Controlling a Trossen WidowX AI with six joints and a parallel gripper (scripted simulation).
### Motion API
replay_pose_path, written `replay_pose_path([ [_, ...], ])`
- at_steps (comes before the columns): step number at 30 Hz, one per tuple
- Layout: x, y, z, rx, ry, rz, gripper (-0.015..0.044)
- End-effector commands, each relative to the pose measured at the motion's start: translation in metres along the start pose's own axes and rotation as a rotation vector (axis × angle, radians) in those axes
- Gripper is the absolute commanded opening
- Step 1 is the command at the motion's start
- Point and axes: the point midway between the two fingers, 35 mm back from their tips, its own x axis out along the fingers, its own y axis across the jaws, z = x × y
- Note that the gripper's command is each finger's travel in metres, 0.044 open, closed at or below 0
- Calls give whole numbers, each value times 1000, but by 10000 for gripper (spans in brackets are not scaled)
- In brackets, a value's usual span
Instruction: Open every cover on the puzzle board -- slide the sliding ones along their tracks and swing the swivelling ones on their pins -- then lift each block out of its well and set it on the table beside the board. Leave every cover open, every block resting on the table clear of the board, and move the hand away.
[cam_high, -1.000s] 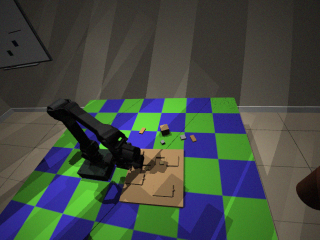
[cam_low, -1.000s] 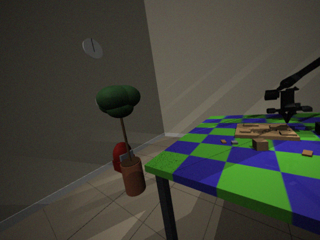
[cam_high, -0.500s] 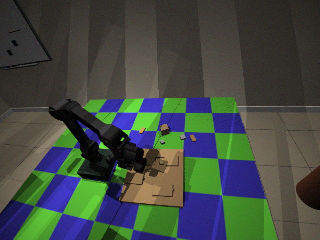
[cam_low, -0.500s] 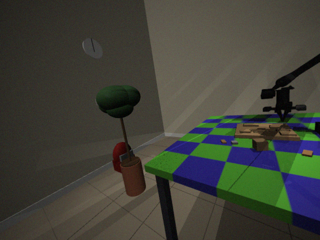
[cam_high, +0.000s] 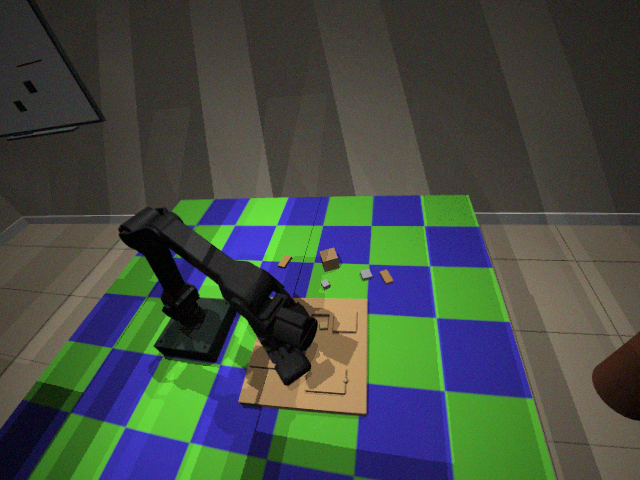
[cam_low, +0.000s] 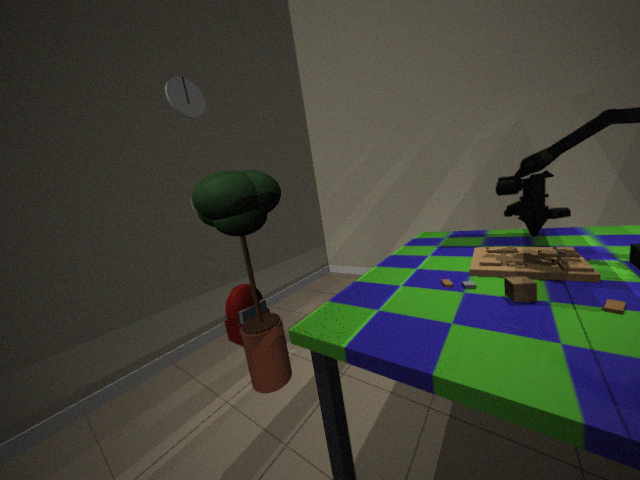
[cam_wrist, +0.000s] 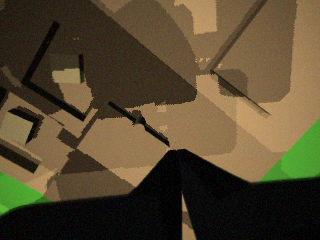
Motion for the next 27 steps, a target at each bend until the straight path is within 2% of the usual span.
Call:
replay_pose_path([
  [1, -3, -20, 2, 149, 1, -10, 0],
  [13, -1, -84, 6, 686, 2, -21, 0],
  [27, 0, -87, 6, 714, 2, -22, 0],
])
